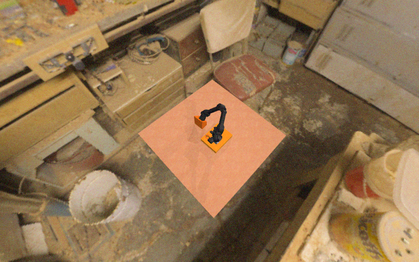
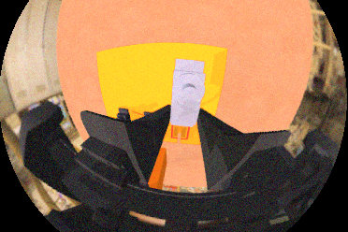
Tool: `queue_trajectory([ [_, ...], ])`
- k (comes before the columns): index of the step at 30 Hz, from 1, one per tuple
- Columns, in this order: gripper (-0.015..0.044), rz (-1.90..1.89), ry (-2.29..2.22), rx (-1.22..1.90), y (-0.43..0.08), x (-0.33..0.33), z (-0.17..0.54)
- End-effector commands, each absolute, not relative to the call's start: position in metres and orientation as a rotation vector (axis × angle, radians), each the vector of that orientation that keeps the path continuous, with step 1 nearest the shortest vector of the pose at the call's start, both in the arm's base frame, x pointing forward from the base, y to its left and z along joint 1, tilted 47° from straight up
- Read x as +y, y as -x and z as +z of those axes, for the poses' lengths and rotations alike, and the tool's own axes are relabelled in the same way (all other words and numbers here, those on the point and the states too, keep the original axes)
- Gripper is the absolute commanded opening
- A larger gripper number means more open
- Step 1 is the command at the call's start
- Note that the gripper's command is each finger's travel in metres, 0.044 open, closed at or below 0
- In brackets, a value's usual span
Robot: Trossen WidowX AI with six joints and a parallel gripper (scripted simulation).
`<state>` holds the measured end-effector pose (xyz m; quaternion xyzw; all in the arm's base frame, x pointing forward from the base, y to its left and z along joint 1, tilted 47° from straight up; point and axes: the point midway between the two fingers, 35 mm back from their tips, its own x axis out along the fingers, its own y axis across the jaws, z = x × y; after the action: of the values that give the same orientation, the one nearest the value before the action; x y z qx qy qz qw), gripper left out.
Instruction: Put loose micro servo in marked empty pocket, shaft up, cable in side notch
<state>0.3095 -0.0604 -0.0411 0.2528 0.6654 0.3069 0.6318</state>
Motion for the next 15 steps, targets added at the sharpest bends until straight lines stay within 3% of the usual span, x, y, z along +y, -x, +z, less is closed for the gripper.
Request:
queue_trajectory([
  [1,0.0,0.714,-0.561,1.519,-0.307,-0.062,-0.042],
  [15,0.0,0.712,-0.562,1.522,-0.252,-0.068,-0.042],
])
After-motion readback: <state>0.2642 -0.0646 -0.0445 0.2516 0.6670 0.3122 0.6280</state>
